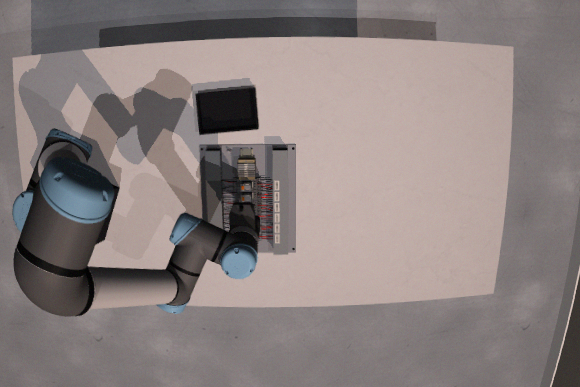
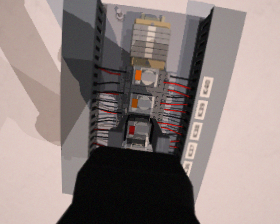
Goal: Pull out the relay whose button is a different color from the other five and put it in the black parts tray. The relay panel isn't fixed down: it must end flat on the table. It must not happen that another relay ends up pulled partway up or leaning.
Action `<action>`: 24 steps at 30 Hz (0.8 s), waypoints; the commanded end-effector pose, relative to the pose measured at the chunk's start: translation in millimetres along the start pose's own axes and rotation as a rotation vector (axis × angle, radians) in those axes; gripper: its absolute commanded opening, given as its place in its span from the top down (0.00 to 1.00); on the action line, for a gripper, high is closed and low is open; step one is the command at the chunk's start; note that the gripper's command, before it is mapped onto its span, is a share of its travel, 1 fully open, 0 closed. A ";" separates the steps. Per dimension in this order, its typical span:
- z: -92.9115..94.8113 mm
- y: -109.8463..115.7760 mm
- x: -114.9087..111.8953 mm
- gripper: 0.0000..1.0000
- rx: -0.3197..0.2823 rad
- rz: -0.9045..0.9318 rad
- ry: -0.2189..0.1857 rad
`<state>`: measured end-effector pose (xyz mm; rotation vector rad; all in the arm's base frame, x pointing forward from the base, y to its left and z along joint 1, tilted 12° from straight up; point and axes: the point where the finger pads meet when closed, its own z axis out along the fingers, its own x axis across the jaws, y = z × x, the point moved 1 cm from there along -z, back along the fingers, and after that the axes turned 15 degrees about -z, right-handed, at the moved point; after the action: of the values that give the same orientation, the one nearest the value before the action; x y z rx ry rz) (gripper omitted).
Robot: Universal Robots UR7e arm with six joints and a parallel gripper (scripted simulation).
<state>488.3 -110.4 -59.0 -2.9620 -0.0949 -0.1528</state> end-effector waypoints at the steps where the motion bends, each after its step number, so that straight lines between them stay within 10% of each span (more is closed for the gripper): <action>1: 0.3 -0.7 0.8 1.00 0.003 -0.002 -0.013; 24: 0.0 -0.3 2.3 1.00 0.013 -0.002 -0.050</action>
<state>489.8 -110.7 -58.4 -2.9555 -0.1005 -0.0978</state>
